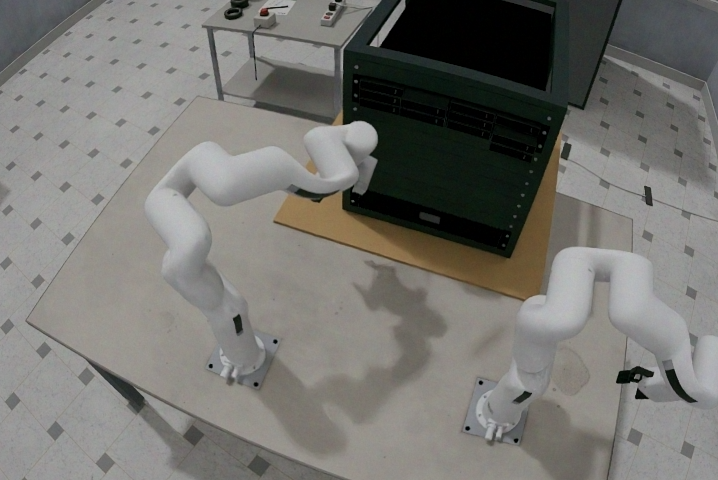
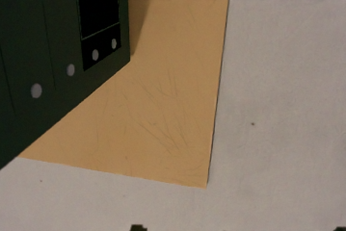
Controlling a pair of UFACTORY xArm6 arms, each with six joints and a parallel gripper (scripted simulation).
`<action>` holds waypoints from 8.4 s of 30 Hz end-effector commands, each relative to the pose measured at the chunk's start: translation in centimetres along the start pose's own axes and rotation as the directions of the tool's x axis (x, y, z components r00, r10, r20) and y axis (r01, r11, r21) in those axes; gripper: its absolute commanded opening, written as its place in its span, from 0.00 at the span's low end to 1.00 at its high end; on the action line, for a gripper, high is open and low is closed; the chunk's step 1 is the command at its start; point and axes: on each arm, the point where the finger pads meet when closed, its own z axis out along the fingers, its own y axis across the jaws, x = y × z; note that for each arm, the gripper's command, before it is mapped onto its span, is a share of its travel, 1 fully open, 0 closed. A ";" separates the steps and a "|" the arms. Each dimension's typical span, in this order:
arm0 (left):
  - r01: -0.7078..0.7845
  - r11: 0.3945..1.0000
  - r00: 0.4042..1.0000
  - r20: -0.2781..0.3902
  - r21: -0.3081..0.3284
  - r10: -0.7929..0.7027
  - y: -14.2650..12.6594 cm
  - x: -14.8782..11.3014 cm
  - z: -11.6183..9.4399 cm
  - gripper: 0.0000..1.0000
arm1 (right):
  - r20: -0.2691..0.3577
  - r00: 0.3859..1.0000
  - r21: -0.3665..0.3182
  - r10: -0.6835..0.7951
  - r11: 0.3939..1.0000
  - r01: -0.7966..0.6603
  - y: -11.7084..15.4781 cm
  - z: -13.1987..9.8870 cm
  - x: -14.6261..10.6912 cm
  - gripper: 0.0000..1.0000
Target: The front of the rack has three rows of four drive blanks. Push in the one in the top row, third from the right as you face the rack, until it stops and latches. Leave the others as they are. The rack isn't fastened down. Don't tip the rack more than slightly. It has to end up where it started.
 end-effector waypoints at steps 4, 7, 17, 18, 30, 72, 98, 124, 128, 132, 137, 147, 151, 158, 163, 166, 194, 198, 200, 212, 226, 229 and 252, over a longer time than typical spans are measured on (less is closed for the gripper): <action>-0.237 0.969 0.970 0.065 0.068 0.233 -0.5 1.1 -1.7 1.00 | 0.010 0.969 -0.092 0.246 0.965 -0.244 2.1 -0.8 -0.6 1.00; -0.339 0.936 0.938 0.103 0.091 0.330 -0.7 1.6 -2.4 1.00 | -0.001 0.940 -0.129 0.340 0.932 -0.338 3.0 -1.2 -0.9 1.00; -0.592 0.796 0.799 0.224 0.124 0.559 -1.2 3.2 -4.7 1.00 | -0.074 0.804 -0.223 0.590 0.776 -0.590 5.4 -2.4 -1.6 1.00; -0.621 0.774 0.776 0.240 0.125 0.583 -1.3 3.4 -5.1 1.00 | -0.086 0.785 -0.231 0.614 0.754 -0.615 5.6 -2.6 -1.7 1.00; -0.852 0.515 0.504 0.409 0.092 0.761 -1.7 5.6 -8.5 1.00 | -0.235 0.546 -0.279 0.804 0.482 -0.830 8.2 -4.4 -2.4 1.00; -0.835 -0.258 -0.548 0.691 -0.485 0.472 0.5 14.2 -23.9 1.00 | -0.493 0.115 -0.192 0.862 0.021 -0.981 11.6 -7.6 -3.2 1.00; -0.597 -0.284 -0.802 0.573 -0.751 0.169 3.7 17.3 -30.9 1.00 | -0.493 0.115 -0.192 0.862 0.021 -0.981 11.6 -7.6 -3.2 1.00; -0.452 -0.223 -0.888 0.460 -0.863 0.020 6.1 18.7 -34.9 1.00 | -0.493 0.115 -0.192 0.862 0.021 -0.981 11.6 -7.6 -3.2 1.00; -0.442 -0.217 -0.893 0.451 -0.870 0.010 6.3 18.8 -35.1 1.00 | -0.493 0.115 -0.192 0.862 0.021 -0.981 11.6 -7.6 -3.2 1.00; -0.438 -0.215 -0.894 0.447 -0.873 0.006 6.3 18.9 -35.3 1.00 | -0.493 0.115 -0.192 0.862 0.021 -0.981 11.6 -7.6 -3.2 1.00; -0.431 -0.210 -0.898 0.441 -0.878 -0.001 6.5 18.9 -35.5 1.00 | -0.493 0.115 -0.192 0.862 0.021 -0.981 11.6 -7.6 -3.2 1.00; -0.426 -0.207 -0.900 0.436 -0.881 -0.005 6.6 19.0 -35.6 1.00 | -0.493 0.115 -0.192 0.862 0.021 -0.981 11.6 -7.6 -3.2 1.00; -0.425 -0.207 -0.900 0.436 -0.881 -0.006 6.6 19.0 -35.6 1.00 | -0.493 0.115 -0.192 0.862 0.021 -0.981 11.6 -7.6 -3.2 1.00; -0.425 -0.207 -0.900 0.436 -0.881 -0.006 6.6 19.0 -35.6 1.00 | -0.493 0.115 -0.192 0.862 0.021 -0.981 11.6 -7.6 -3.2 1.00; -0.425 -0.207 -0.900 0.436 -0.881 -0.006 6.6 19.0 -35.6 1.00 | -0.493 0.115 -0.192 0.862 0.021 -0.981 11.6 -7.6 -3.2 1.00; -0.425 -0.207 -0.900 0.436 -0.881 -0.006 6.6 19.0 -35.6 1.00 | -0.493 0.115 -0.192 0.862 0.021 -0.981 11.6 -7.6 -3.2 1.00; -0.426 -0.207 -0.900 0.437 -0.881 -0.005 6.9 23.2 -41.3 1.00 | -0.493 0.115 -0.192 0.862 0.021 -0.981 11.6 -7.6 -3.2 1.00; -0.426 -0.207 -0.900 0.437 -0.881 -0.005 6.9 23.2 -41.3 1.00 | -0.493 0.115 -0.192 0.862 0.021 -0.981 11.6 -7.6 -3.2 1.00; -0.426 -0.207 -0.900 0.437 -0.881 -0.005 6.9 23.2 -41.3 1.00 | -0.493 0.115 -0.192 0.862 0.021 -0.981 11.6 -7.6 -3.2 1.00; -0.426 -0.207 -0.900 0.437 -0.881 -0.005 6.9 23.2 -41.3 1.00 | -0.493 0.115 -0.192 0.862 0.021 -0.981 11.6 -7.6 -3.2 1.00; -0.426 -0.207 -0.900 0.437 -0.881 -0.005 6.9 23.2 -41.3 1.00 | -0.493 0.115 -0.192 0.862 0.021 -0.981 11.6 -7.6 -3.2 1.00; -0.426 -0.207 -0.900 0.437 -0.881 -0.005 6.9 23.2 -41.3 1.00 | -0.493 0.115 -0.192 0.862 0.021 -0.981 11.6 -7.6 -3.2 1.00; -0.426 -0.207 -0.900 0.437 -0.881 -0.005 6.9 23.2 -41.3 0.00 | -0.493 0.115 -0.192 0.862 0.021 -0.981 11.6 -7.6 -3.2 1.00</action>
